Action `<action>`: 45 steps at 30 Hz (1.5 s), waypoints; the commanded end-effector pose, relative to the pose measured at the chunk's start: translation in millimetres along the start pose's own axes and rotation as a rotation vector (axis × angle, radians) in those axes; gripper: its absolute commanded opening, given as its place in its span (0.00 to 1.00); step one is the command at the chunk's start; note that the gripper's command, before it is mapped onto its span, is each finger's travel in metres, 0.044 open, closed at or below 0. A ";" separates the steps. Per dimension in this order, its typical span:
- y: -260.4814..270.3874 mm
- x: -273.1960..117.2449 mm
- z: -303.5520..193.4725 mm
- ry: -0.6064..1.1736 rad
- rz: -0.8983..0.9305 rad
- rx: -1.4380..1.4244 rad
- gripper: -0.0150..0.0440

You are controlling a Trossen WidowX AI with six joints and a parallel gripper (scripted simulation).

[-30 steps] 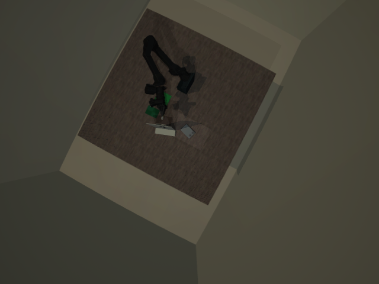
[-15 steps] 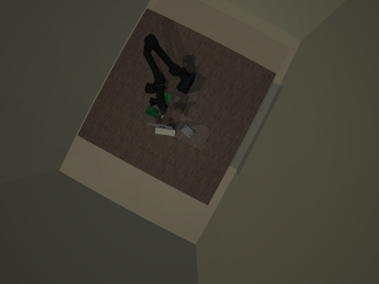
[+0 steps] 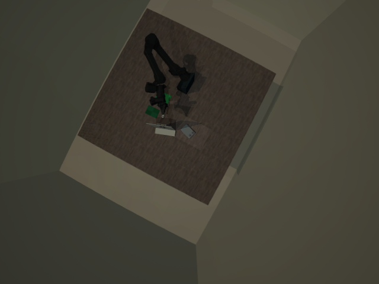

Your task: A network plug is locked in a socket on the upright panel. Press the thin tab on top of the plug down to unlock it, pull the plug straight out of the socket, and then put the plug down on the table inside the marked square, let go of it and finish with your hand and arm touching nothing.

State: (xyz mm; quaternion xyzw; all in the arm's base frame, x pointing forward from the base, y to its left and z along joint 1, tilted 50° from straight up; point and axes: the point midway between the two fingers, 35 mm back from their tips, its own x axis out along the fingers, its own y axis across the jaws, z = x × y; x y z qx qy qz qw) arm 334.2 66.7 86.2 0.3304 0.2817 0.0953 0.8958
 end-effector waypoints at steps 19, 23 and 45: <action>59.9 -22.2 -4.9 -0.007 0.008 0.000 0.25; 53.2 -22.5 -4.9 -0.020 -0.028 0.029 0.25; -39.5 -53.7 -3.6 -0.326 -0.511 0.383 0.25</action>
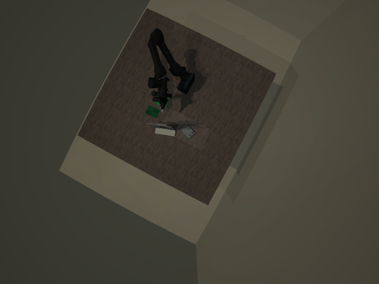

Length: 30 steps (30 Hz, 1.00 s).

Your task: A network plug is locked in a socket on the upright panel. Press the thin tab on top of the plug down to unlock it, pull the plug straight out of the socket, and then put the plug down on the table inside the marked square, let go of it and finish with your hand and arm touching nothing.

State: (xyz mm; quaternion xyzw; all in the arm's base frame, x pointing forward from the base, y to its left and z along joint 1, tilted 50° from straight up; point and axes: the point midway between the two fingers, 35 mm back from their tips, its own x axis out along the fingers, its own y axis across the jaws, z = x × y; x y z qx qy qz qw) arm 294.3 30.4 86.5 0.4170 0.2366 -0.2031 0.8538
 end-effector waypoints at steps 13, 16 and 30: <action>-60.0 -15.0 31.9 -0.325 -0.233 0.195 0.25; -69.3 -20.3 38.4 -0.396 -0.261 0.224 0.25; -100.9 -52.1 66.8 -0.728 -0.317 0.317 0.25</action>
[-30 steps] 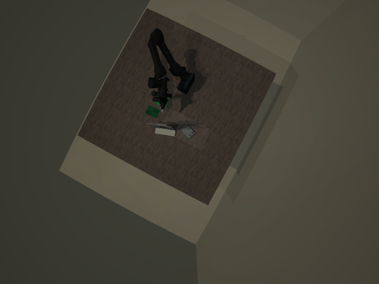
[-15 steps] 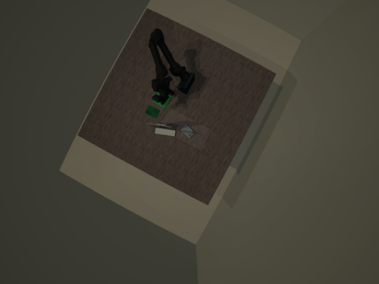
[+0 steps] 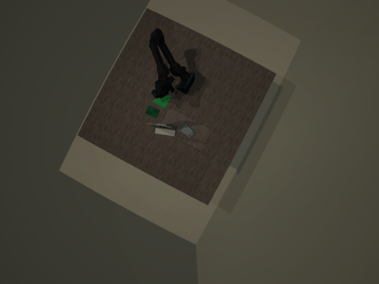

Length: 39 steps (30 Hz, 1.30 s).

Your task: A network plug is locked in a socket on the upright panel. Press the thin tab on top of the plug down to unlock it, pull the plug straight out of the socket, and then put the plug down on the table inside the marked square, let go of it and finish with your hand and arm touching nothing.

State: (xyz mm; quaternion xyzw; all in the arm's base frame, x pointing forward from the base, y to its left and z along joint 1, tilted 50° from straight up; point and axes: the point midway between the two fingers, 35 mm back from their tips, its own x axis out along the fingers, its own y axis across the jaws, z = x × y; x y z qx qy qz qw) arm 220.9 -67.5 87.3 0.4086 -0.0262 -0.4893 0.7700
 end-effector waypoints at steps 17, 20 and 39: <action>-9.7 7.5 5.9 -0.055 -0.009 0.024 0.25; -10.9 9.5 5.1 -0.054 -0.012 0.025 0.25; -18.5 21.9 2.2 -0.048 -0.021 0.027 0.25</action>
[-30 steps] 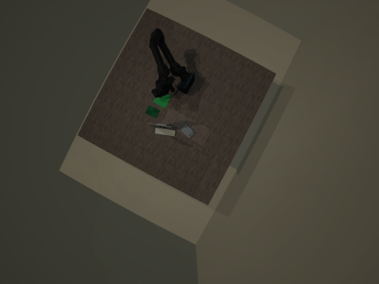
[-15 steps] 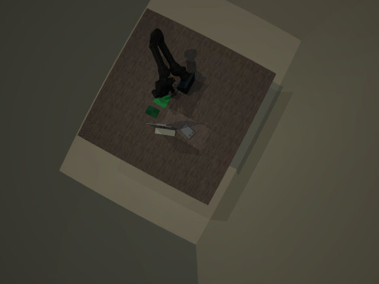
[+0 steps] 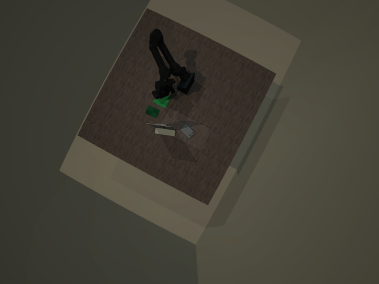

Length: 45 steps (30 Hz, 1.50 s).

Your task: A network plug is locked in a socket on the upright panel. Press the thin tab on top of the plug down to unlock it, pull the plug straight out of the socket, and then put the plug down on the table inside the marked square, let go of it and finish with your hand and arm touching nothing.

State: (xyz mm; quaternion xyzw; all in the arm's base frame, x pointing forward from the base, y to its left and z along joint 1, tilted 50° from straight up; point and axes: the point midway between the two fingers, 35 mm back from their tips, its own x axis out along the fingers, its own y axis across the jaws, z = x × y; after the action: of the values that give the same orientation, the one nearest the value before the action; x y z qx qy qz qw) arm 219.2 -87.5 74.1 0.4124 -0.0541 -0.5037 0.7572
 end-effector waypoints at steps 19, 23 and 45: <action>-12.1 13.5 -2.0 0.006 -0.010 -0.015 0.25; -13.5 15.6 -1.6 0.006 -0.009 -0.016 0.25; -21.0 25.7 2.7 0.001 0.002 -0.019 0.25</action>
State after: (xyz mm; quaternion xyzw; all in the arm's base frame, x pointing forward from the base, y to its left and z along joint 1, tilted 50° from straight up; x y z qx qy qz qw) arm 217.7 -111.4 57.3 0.4102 -0.0563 -0.5012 0.7598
